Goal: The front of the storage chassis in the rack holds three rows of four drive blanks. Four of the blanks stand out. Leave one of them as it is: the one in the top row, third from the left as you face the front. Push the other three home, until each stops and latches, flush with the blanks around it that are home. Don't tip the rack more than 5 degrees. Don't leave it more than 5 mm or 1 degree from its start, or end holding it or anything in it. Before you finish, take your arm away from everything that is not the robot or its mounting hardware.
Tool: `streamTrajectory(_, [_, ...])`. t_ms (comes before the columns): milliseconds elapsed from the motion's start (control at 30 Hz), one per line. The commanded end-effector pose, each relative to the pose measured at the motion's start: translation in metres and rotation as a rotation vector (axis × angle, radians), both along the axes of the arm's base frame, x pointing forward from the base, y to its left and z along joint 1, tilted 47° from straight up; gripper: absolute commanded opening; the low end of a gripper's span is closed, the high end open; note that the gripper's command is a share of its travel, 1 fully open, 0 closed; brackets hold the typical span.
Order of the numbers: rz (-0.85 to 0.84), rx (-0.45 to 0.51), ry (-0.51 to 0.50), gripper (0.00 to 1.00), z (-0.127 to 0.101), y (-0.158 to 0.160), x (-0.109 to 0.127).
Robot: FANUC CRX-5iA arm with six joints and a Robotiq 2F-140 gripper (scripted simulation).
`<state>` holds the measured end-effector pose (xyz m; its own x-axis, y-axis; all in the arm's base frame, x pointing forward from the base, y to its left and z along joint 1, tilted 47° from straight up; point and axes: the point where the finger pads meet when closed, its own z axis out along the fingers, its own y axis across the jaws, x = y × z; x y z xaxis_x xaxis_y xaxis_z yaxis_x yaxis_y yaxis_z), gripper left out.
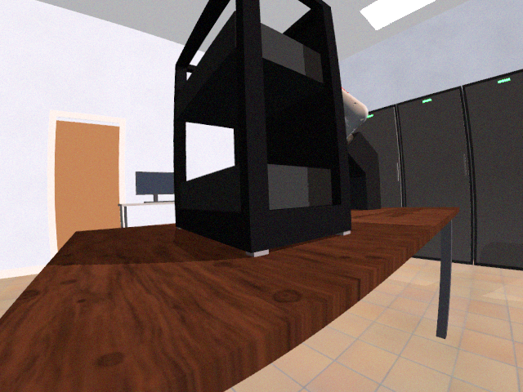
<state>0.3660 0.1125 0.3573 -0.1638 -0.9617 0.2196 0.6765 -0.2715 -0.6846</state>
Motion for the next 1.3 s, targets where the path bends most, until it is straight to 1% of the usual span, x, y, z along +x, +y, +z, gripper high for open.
streamTrajectory(0, [0.0,0.0,0.0,1.0,0.0,0.0,0.0])
streamTrajectory(900, [0.0,0.0,0.0,1.0,0.001,0.002,0.001])
streamTrajectory(1067, [0.0,0.0,0.0,1.0,0.005,0.011,0.006])
streamTrajectory(1267, [0.0,0.0,0.0,1.0,0.016,0.034,0.02])
